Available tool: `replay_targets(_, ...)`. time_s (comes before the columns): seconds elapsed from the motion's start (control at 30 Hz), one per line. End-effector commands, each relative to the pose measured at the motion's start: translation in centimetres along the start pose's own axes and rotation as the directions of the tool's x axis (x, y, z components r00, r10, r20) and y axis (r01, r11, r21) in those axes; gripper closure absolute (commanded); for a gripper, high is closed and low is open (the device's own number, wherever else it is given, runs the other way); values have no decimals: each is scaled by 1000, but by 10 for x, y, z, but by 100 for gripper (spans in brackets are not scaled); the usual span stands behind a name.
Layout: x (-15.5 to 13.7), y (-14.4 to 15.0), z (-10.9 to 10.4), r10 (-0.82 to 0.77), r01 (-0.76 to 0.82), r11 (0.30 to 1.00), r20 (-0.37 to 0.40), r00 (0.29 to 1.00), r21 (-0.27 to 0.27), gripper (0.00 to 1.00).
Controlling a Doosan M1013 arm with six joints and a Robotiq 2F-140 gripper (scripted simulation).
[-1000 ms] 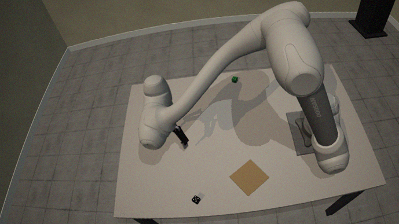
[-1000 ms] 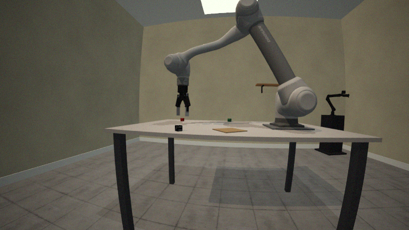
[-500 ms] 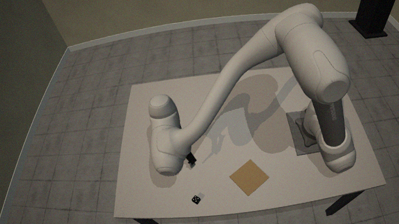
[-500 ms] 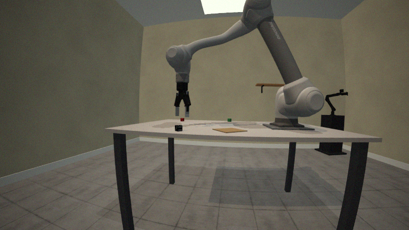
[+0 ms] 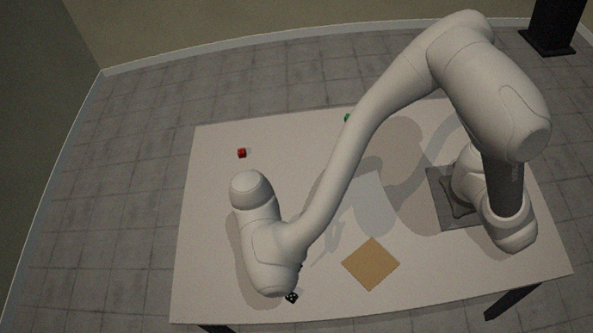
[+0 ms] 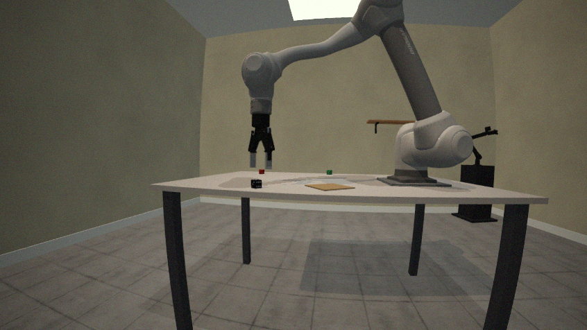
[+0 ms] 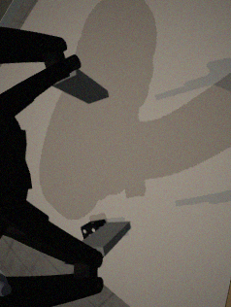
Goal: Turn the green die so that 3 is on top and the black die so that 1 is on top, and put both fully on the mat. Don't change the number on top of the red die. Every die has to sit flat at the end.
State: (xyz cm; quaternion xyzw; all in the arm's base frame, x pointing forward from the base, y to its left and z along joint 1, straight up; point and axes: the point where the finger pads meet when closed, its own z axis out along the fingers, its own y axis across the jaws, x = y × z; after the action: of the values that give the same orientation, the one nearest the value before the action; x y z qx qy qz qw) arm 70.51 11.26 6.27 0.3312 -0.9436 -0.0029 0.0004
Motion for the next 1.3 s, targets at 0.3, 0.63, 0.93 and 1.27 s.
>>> replay_targets(0.3, -32, 59, 0, 0, 0, 1000, 0, 1000, 0, 0)
replay_targets(0.63, -46, 85, 0, 0, 0, 1000, 0, 1000, 0, 0)
replay_targets(0.93, -54, 100, 0, 0, 0, 1000, 0, 1000, 0, 0)
replay_targets(1.27, -59, 109, 0, 0, 0, 1000, 0, 1000, 0, 0)
